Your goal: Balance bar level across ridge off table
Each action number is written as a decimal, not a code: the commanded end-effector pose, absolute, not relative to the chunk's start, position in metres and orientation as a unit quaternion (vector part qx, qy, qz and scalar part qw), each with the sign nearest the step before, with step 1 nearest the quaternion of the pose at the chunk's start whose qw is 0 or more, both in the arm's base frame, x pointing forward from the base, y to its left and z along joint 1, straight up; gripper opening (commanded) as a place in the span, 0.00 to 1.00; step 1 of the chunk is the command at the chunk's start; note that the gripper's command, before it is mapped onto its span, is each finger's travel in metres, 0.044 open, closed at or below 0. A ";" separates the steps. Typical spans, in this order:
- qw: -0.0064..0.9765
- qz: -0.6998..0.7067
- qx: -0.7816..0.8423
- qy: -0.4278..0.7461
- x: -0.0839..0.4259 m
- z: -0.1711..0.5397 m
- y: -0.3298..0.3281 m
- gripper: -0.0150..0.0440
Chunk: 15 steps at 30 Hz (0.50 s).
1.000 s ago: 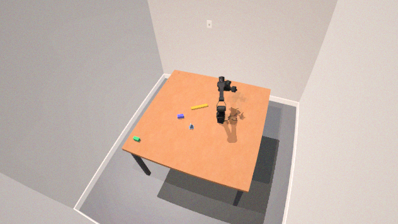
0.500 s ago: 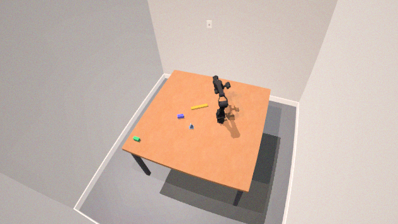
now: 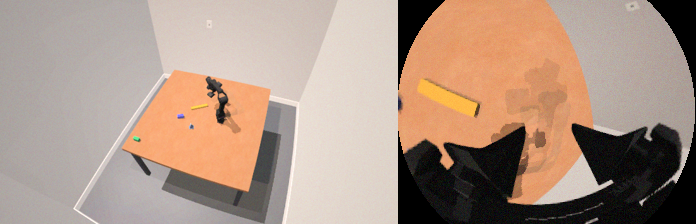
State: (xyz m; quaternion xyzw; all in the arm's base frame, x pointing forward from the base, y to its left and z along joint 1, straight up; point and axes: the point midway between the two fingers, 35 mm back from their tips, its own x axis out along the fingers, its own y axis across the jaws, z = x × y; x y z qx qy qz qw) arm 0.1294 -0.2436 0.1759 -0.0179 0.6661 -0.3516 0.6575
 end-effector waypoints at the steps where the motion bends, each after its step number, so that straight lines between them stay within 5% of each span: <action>1: 0.672 -0.286 -0.045 0.682 0.148 0.169 -0.234 0.79; 15: 0.697 -0.003 -0.148 0.702 0.219 0.138 -0.181 0.79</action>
